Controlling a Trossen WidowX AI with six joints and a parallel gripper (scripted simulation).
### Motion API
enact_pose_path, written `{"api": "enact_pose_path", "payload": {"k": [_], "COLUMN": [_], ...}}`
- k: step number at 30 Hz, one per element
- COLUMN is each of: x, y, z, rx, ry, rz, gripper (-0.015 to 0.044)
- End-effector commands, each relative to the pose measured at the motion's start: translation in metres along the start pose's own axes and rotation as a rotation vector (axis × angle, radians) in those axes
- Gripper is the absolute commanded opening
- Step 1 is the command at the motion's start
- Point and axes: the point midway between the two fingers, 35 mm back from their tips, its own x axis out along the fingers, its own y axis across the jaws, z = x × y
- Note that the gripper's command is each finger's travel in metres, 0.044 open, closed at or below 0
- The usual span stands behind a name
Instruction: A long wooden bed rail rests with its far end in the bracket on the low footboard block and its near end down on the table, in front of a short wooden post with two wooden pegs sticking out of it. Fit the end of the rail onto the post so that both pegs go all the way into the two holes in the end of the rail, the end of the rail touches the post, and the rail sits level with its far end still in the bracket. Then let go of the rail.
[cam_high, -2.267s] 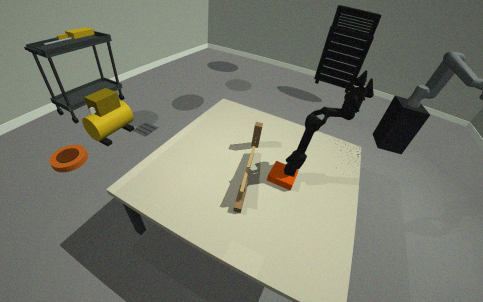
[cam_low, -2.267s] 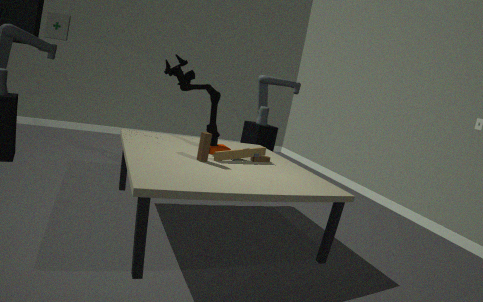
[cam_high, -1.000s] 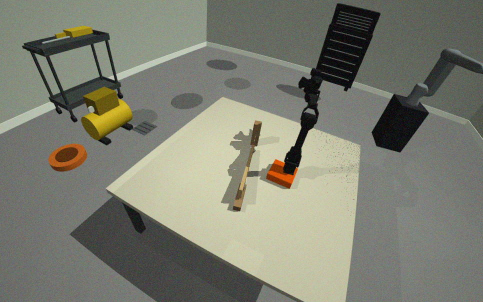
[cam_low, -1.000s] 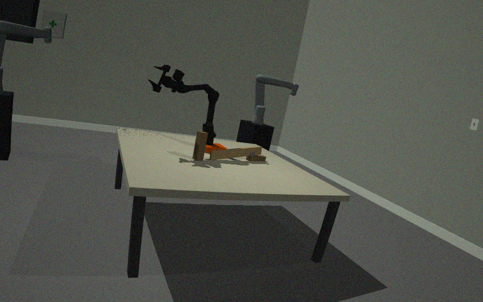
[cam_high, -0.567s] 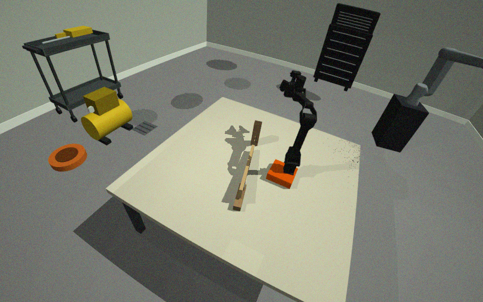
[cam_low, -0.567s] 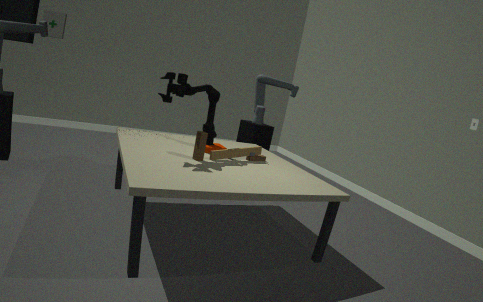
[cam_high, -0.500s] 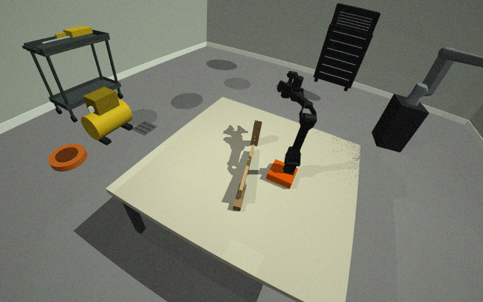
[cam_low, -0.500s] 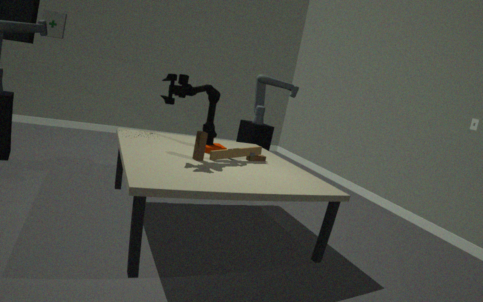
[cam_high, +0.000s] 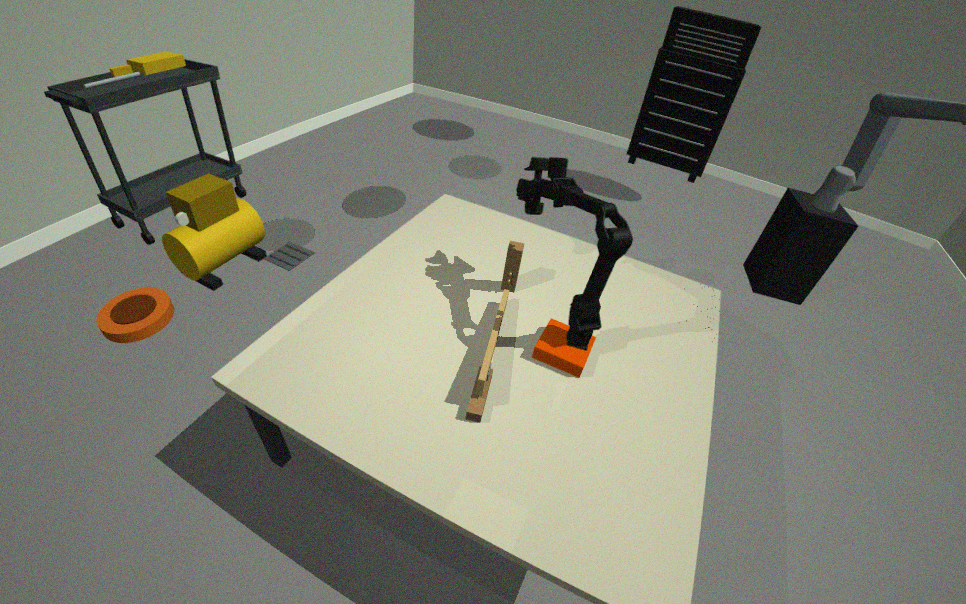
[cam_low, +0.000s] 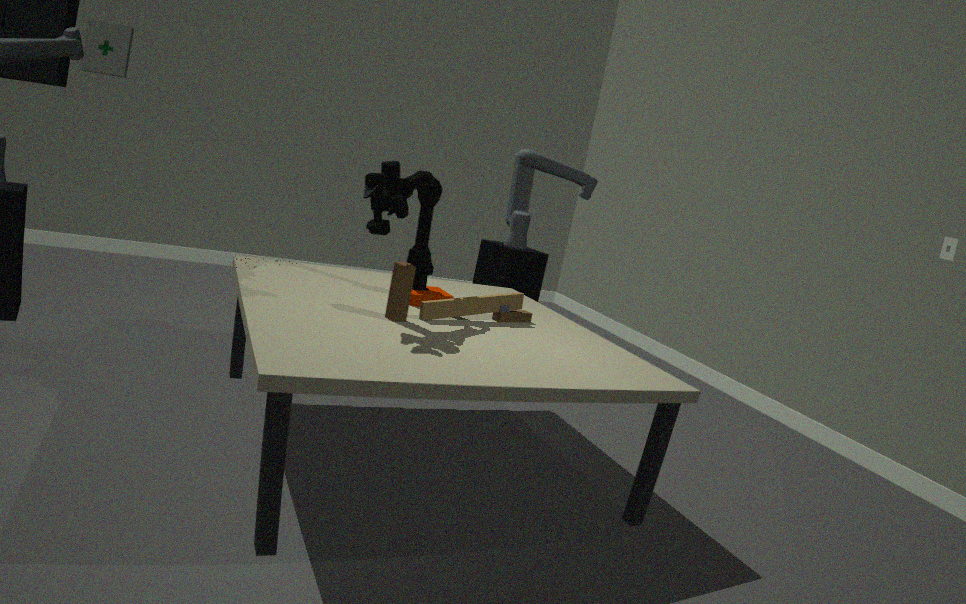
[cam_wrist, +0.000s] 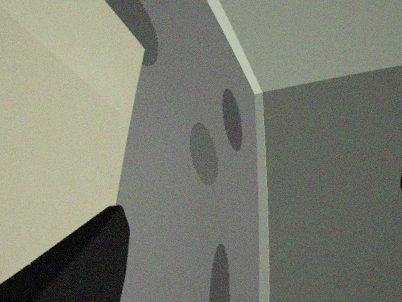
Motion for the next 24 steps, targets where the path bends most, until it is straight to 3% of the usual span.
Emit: {"api": "enact_pose_path", "payload": {"k": [1,18,24], "x": [0.0,-0.041,-0.091], "y": [0.025,0.143,0.225], "z": [0.031,0.162,0.18], "rx": [-0.013,-0.214,-0.459], "ry": [-0.051,-0.291,-0.377], "rz": [0.09,0.498,0.808], "gripper": [0.044,0.044,0.044]}}
